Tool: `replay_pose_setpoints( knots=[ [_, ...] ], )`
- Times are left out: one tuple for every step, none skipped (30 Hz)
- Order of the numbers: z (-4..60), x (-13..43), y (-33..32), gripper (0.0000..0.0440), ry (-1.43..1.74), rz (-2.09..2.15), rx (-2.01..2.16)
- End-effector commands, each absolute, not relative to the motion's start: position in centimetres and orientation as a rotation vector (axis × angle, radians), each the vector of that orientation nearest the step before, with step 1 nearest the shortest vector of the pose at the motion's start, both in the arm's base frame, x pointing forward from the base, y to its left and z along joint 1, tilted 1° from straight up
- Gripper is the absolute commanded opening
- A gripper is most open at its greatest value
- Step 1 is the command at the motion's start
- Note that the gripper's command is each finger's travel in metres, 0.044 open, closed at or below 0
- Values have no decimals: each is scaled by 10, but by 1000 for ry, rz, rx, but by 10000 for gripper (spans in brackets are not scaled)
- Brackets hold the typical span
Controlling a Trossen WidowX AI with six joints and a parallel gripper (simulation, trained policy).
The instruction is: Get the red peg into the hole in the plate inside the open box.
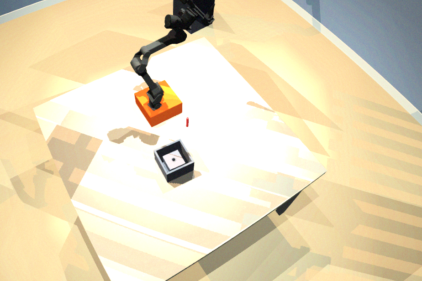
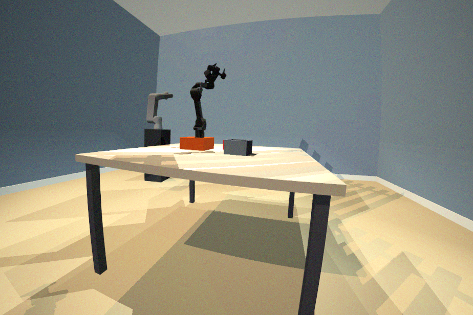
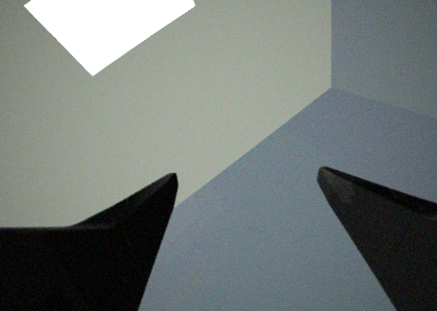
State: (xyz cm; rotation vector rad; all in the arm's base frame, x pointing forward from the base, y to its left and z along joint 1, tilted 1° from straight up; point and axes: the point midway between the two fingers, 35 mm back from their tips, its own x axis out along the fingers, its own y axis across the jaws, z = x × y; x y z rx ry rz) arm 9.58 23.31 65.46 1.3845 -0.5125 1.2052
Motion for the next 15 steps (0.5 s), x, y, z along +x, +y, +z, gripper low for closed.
replay_pose_setpoints(
  knots=[
    [629,120,260,440,-448,1140,1269],
    [623,125,265,440,-432,1125,1242],
    [616,132,270,440,-414,1110,1216],
    [609,138,275,440,-397,1095,1189],
    [602,144,280,440,-379,1079,1163],
    [595,151,284,440,-360,1063,1138],
    [587,157,288,440,-341,1047,1112],
    [580,164,292,440,-322,1030,1088],
    [572,170,296,440,-303,1013,1063],
    [564,177,299,440,-283,996,1039],
    [556,184,302,440,-263,979,1016],
    [548,190,304,440,-242,962,993],
    [540,197,306,440,-221,944,970],
    [532,204,308,440,-200,926,948],
    [523,210,310,439,-179,908,926]
  ],
)
